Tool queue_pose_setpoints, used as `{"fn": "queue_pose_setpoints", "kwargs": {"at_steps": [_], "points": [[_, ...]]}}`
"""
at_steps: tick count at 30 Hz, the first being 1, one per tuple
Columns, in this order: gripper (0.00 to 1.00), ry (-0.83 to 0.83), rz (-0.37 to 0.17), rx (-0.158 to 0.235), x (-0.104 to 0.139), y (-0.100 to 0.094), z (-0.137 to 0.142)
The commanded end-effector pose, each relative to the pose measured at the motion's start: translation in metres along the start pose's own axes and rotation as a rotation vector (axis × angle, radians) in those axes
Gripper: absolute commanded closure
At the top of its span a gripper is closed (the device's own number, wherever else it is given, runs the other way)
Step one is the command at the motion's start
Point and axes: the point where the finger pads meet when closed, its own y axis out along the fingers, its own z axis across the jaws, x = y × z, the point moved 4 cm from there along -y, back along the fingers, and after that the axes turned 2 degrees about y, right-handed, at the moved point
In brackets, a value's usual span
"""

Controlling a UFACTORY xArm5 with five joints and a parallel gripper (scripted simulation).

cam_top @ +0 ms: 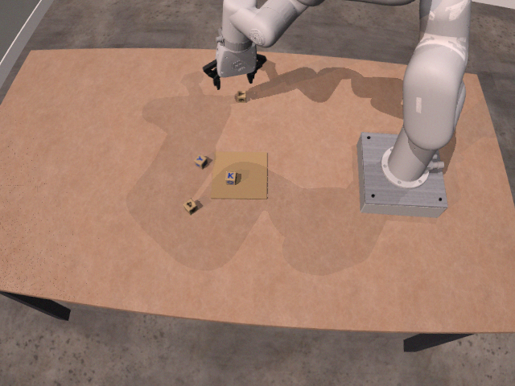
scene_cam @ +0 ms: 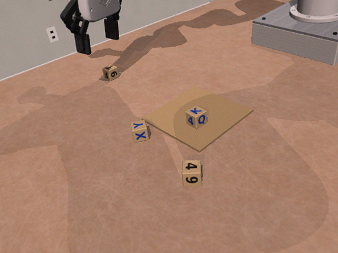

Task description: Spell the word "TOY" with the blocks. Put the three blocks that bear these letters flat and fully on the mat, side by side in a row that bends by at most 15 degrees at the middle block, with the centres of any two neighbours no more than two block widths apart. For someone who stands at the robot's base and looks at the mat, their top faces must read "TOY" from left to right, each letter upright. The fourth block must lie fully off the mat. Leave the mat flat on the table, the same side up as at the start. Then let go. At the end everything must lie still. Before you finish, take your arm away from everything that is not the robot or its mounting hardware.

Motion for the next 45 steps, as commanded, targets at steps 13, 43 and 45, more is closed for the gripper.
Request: {"fn": "queue_pose_setpoints", "kwargs": {"at_steps": [13, 43, 45], "points": [[0.0, -0.544, -0.066, 0.003, 0.11, -0.039, -0.06], [0.0, -1.173, -0.138, 0.0, 0.242, -0.083, -0.081], [0.0, -1.173, -0.138, 0.0, 0.242, -0.083, -0.081]]}}
